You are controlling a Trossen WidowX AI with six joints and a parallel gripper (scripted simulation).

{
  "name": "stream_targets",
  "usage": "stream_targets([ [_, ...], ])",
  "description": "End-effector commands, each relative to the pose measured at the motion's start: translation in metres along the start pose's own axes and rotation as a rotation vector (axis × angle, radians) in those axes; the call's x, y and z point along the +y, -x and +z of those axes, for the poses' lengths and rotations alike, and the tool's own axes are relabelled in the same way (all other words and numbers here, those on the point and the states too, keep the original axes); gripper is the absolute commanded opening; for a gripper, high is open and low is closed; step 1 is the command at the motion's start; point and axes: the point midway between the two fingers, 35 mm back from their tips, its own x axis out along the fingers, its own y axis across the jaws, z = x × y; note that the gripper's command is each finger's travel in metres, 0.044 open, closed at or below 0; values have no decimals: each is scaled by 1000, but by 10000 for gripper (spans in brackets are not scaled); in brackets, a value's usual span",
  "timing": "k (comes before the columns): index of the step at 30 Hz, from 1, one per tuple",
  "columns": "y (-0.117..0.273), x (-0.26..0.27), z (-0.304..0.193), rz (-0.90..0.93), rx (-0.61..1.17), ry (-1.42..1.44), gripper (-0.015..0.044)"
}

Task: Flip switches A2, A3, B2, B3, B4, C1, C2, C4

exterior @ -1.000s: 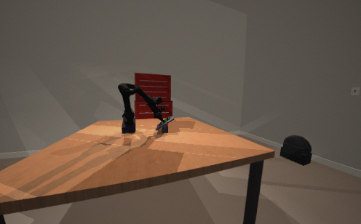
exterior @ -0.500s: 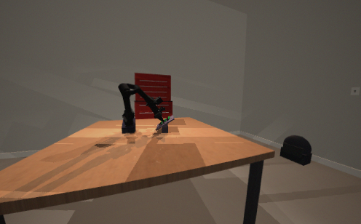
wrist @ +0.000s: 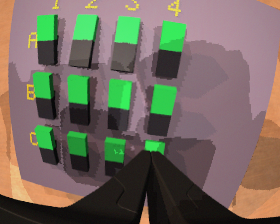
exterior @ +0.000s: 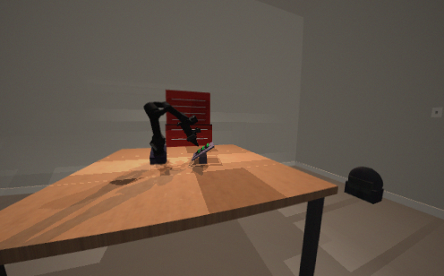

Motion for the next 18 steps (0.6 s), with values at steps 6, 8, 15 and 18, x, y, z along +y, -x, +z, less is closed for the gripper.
stream_targets([
  [6, 28, -5, 3, -8, -7, -12, 0],
  [8, 28, 2, 2, -7, -7, -12, 0],
  [15, 28, 71, -15, -4, -7, -15, 0],
  [18, 28, 78, -18, -5, -7, -15, 0],
])
